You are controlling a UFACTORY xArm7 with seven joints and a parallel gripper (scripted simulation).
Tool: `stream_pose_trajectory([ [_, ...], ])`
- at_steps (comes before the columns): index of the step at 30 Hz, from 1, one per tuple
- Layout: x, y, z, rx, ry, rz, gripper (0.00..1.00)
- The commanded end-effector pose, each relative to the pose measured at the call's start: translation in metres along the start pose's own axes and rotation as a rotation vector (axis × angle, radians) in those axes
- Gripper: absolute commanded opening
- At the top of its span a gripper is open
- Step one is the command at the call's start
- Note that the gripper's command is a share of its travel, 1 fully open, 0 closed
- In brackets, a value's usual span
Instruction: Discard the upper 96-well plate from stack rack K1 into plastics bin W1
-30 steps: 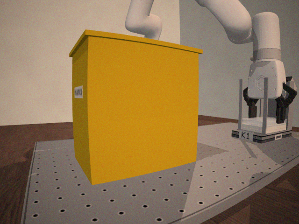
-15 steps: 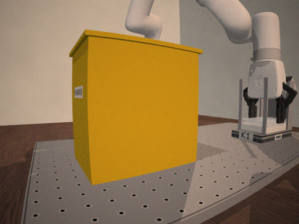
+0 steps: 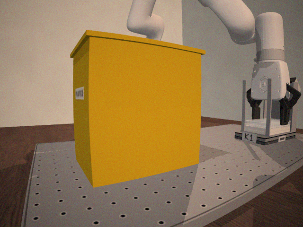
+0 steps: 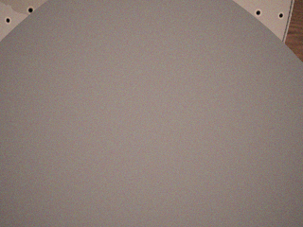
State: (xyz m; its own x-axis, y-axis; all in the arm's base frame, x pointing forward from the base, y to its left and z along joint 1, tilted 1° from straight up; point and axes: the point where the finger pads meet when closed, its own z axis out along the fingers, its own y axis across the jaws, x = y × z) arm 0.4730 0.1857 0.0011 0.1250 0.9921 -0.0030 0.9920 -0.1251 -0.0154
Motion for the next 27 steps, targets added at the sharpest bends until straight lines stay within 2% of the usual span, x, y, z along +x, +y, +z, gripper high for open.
stream_pose_trajectory([
  [1, 0.0008, 0.0015, -0.0018, -0.004, 0.002, 0.0, 0.0],
  [14, 0.0008, 0.0015, -0.0018, -0.004, 0.002, 0.0, 0.0],
  [27, 0.0009, 0.0016, -0.0091, -0.004, 0.002, 0.0, 0.0],
])
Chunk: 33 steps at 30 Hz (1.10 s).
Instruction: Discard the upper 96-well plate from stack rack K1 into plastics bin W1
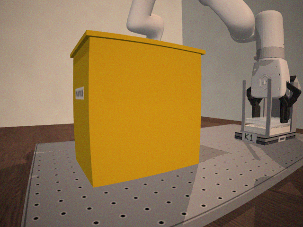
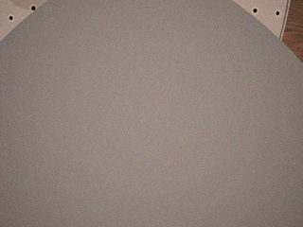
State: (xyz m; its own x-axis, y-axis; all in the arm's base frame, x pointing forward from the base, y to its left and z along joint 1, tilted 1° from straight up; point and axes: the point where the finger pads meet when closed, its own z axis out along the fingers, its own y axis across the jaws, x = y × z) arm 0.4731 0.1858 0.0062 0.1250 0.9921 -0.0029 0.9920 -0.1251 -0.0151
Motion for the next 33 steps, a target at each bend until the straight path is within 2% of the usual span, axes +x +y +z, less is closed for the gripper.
stream_pose_trajectory([
  [1, 0.001, 0.001, -0.005, -0.004, 0.002, 0.0, 0.0],
  [21, 0.001, 0.001, -0.017, -0.004, 0.002, 0.0, 0.0],
  [30, 0.001, 0.001, -0.017, -0.004, 0.002, 0.0, 0.0],
  [33, 0.001, 0.001, -0.022, -0.004, 0.002, 0.0, 0.0],
])
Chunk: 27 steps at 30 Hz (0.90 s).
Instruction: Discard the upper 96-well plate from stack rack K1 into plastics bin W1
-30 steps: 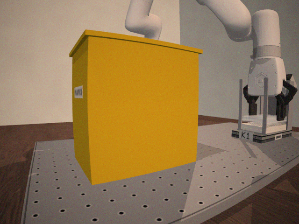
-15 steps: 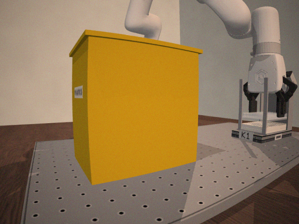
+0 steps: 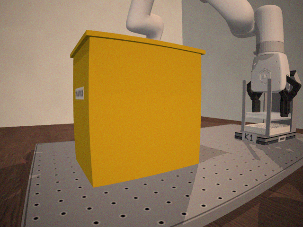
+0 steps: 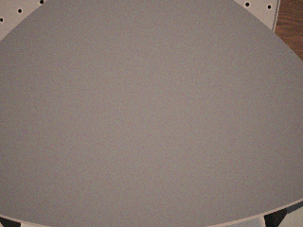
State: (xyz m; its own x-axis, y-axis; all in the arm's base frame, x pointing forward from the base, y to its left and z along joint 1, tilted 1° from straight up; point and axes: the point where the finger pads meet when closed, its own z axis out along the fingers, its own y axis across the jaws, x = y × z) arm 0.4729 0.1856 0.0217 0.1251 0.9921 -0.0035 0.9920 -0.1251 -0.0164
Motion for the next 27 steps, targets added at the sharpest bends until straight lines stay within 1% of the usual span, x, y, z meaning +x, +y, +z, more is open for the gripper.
stream_pose_trajectory([
  [1, 0.001, 0.002, -0.008, -0.005, 0.003, 0.0, 0.0],
  [7, 0.001, 0.002, -0.018, -0.005, 0.003, 0.0, 0.0],
  [9, 0.001, 0.002, -0.018, -0.005, 0.003, 0.0, 0.0],
  [24, 0.001, 0.002, -0.043, -0.006, 0.003, 0.0, 0.0],
  [27, 0.001, 0.002, -0.045, -0.006, 0.003, 0.0, 0.0],
])
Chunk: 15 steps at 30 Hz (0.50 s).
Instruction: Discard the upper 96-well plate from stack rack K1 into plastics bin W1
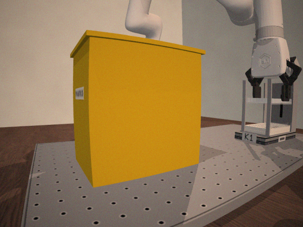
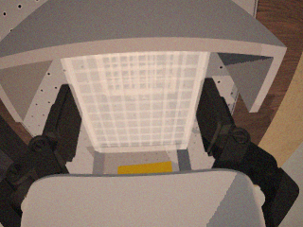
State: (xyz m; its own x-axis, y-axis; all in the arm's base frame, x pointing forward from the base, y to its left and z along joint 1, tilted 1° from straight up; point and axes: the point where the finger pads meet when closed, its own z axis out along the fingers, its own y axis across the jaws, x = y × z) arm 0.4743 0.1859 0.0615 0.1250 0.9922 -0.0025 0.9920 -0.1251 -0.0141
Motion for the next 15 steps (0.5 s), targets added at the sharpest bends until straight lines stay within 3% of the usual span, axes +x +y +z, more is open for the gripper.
stream_pose_trajectory([
  [1, 0.001, 0.001, -0.007, -0.003, 0.002, 0.0, 0.0],
  [15, 0.001, 0.001, -0.028, -0.003, 0.002, 0.0, 0.0],
])
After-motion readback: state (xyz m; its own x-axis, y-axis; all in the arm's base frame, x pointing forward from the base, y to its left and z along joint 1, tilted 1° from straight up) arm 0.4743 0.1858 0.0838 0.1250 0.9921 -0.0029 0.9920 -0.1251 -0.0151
